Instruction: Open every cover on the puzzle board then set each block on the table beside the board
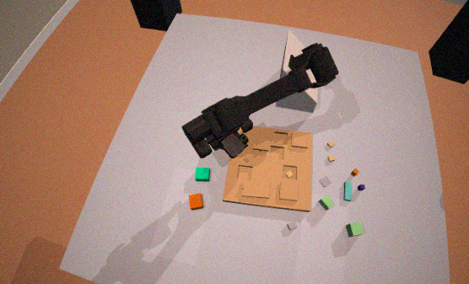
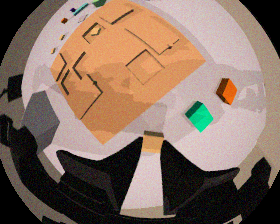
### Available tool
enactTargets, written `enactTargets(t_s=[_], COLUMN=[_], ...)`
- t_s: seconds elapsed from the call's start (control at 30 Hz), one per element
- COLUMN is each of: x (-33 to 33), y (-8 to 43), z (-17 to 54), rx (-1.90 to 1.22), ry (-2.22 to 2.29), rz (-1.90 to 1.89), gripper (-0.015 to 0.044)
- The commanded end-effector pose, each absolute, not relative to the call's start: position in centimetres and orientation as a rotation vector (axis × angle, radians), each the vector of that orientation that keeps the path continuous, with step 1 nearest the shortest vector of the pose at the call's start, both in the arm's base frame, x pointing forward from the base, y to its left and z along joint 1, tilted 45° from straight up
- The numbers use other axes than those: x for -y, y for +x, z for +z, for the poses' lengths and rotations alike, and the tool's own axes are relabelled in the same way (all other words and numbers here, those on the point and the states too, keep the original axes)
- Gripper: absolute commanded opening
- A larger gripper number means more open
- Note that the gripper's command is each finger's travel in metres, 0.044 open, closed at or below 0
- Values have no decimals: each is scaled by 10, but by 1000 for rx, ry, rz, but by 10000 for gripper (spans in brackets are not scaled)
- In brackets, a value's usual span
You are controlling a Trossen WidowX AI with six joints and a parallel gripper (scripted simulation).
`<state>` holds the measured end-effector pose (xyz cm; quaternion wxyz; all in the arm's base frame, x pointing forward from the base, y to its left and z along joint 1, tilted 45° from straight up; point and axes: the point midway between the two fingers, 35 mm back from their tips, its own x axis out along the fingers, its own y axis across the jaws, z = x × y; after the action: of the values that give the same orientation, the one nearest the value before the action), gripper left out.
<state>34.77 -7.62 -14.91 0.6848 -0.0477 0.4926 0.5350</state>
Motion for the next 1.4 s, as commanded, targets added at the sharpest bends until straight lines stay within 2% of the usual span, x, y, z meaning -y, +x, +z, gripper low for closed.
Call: enactTargets(t_s=[0.0,0.6,1.37], x=[88,127,105], y=[343,306,307], z=[-157,-196,-222], rx=[-1105,-1101,-1101], ry=[-117,-113,-113], rz=[1196,1204,1203], gripper=[80,80,80])
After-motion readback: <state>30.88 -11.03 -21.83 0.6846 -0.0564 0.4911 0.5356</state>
